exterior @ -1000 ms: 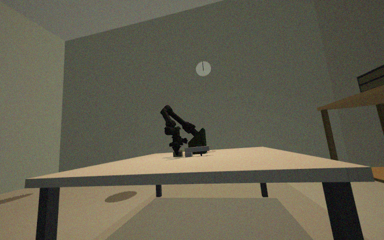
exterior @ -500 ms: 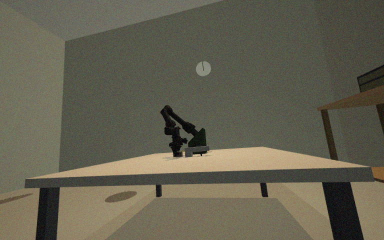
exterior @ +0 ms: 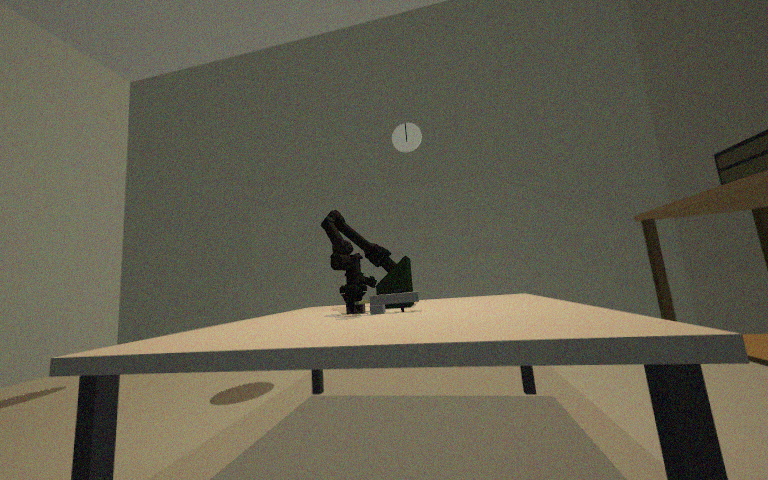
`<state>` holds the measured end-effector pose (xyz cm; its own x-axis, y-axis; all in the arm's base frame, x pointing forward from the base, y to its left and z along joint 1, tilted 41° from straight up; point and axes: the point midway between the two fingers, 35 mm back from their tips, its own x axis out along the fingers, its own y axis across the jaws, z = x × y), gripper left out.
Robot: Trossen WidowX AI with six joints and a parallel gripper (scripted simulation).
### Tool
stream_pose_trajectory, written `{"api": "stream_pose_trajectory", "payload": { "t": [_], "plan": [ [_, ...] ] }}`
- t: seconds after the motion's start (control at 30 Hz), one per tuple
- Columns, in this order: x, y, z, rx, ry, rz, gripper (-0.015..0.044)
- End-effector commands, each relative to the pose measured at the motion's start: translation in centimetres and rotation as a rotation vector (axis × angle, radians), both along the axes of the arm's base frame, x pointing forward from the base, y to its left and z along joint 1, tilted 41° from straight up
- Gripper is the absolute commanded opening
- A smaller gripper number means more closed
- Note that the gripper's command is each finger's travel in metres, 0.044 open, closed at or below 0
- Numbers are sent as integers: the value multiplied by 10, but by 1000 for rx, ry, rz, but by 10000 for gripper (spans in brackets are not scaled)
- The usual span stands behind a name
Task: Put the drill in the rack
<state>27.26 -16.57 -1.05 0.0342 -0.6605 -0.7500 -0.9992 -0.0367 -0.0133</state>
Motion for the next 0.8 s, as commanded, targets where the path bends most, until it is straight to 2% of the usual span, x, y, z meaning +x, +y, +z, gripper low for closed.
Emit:
{"api": "stream_pose_trajectory", "payload": {
  "t": [0.0, 0.63, 0.77],
  "plan": [
    [0, 1, -2, 3, -1, -2, 440],
    [-1, 6, -9, 4, 0, -2, 440],
    [1, 5, -7, 0, -1, 0, 335]
  ]
}}
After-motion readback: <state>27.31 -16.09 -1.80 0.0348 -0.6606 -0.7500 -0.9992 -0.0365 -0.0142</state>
